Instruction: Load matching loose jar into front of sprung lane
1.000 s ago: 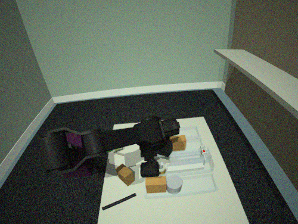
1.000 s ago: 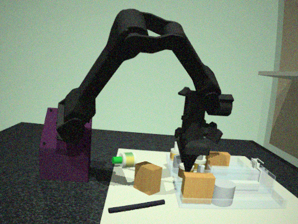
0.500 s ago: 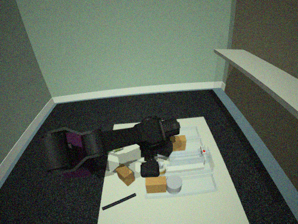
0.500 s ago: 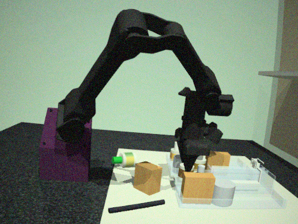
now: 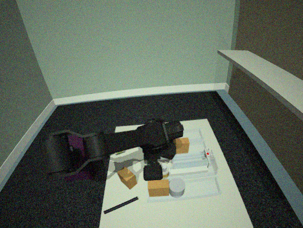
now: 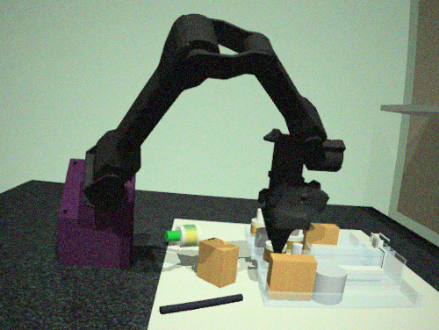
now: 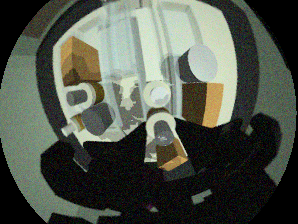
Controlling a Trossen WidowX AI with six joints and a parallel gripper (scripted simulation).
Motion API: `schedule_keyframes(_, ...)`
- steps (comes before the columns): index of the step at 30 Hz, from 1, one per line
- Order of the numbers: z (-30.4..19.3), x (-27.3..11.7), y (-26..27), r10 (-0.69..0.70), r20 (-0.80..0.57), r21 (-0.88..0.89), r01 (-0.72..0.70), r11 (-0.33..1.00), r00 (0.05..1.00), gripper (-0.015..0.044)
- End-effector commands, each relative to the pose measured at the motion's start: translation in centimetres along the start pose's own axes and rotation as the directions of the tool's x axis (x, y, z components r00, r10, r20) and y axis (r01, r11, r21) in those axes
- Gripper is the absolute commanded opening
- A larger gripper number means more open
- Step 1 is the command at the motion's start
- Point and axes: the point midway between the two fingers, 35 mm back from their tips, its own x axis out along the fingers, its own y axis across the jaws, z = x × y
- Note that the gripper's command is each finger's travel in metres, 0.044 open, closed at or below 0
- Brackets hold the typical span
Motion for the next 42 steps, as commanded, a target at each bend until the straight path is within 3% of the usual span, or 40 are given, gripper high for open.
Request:
schedule_keyframes(1, 0.6, -0.1, -0.1, -0.003, 0.018, 0.011, 0.003, 1.000, 1.000, 0.0000)
schedule_keyframes(42, 0.5, 1.3, -0.1, -0.003, 0.018, 0.011, 0.003, 1.000, 1.000, 0.0000)
